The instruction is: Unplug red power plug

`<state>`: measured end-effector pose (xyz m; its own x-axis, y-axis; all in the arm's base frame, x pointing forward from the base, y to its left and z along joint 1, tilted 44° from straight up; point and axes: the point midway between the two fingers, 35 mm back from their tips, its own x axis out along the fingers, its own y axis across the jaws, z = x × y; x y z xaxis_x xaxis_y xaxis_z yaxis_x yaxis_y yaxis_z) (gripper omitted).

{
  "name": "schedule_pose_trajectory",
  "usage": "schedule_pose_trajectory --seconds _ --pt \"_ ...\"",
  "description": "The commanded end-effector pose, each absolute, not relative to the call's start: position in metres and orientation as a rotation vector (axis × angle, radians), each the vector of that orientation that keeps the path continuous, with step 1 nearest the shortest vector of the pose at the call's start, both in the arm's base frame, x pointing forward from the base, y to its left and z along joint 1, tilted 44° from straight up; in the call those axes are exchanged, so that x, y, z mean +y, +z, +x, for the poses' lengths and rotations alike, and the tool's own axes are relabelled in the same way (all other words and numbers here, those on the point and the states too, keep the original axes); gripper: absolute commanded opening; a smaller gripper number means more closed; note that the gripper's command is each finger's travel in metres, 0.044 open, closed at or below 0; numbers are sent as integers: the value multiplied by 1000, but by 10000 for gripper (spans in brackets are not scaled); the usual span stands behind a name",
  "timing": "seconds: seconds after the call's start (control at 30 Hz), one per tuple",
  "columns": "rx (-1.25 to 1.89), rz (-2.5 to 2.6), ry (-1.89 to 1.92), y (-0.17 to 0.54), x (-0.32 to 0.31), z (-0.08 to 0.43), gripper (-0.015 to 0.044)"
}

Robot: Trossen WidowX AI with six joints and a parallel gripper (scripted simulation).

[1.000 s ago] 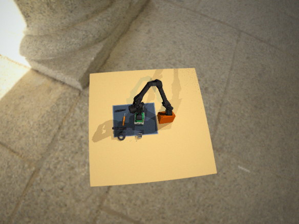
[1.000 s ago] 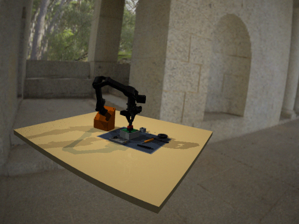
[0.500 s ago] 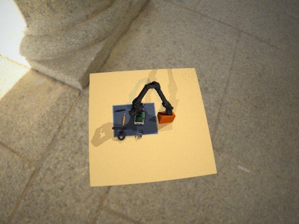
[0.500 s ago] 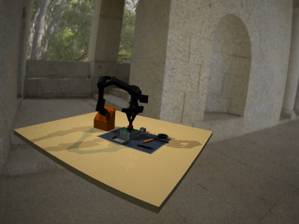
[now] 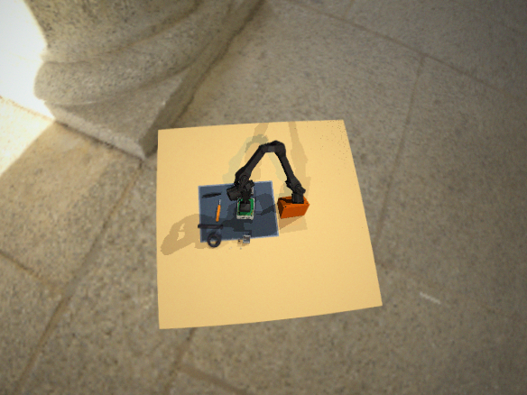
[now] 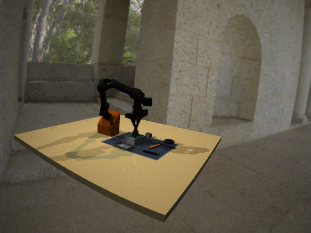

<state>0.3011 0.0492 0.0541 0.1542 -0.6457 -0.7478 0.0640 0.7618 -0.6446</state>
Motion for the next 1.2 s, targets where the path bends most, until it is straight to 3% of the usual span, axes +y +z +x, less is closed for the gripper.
schedule_pose_trajectory --seconds 0.0,0.57,0.87,1.17 --pt "1313 -576 -565 60 60 300 0" --pt "1312 -576 -565 48 49 302 0" --pt "1312 -576 -565 48 49 302 236" --pt "1312 -577 -565 43 44 304 249"
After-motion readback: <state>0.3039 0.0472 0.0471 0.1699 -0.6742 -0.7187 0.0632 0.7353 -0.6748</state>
